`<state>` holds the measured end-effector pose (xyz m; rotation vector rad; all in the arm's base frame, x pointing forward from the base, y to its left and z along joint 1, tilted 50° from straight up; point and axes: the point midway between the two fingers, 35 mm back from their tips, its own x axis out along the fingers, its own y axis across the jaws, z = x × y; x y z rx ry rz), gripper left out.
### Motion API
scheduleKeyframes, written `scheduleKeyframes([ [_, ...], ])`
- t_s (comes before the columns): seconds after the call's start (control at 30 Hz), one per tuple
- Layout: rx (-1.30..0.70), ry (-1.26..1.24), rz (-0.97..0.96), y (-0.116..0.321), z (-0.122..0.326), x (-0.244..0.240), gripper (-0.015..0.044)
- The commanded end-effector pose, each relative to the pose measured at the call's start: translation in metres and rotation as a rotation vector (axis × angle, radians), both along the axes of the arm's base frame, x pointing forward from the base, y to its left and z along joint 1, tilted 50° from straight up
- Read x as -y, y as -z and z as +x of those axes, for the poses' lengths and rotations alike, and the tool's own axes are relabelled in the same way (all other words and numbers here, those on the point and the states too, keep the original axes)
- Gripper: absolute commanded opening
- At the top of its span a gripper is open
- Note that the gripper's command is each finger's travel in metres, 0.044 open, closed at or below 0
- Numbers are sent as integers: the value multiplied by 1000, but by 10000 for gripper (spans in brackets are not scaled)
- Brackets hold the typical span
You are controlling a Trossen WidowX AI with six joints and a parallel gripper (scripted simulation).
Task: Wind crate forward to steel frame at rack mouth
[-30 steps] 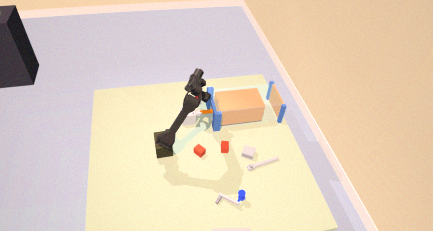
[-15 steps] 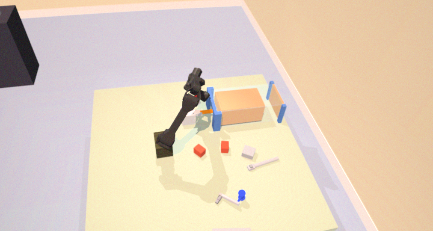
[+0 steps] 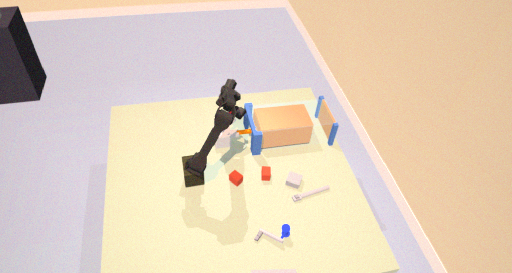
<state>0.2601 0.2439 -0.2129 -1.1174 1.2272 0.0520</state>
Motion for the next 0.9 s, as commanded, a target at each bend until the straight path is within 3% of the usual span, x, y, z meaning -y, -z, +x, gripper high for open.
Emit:
scheduleKeyframes([
  [0.0,-54,-15,18,12,-23,-9,0],
  [0.87,-56,-15,20,21,-48,-17,0],
])
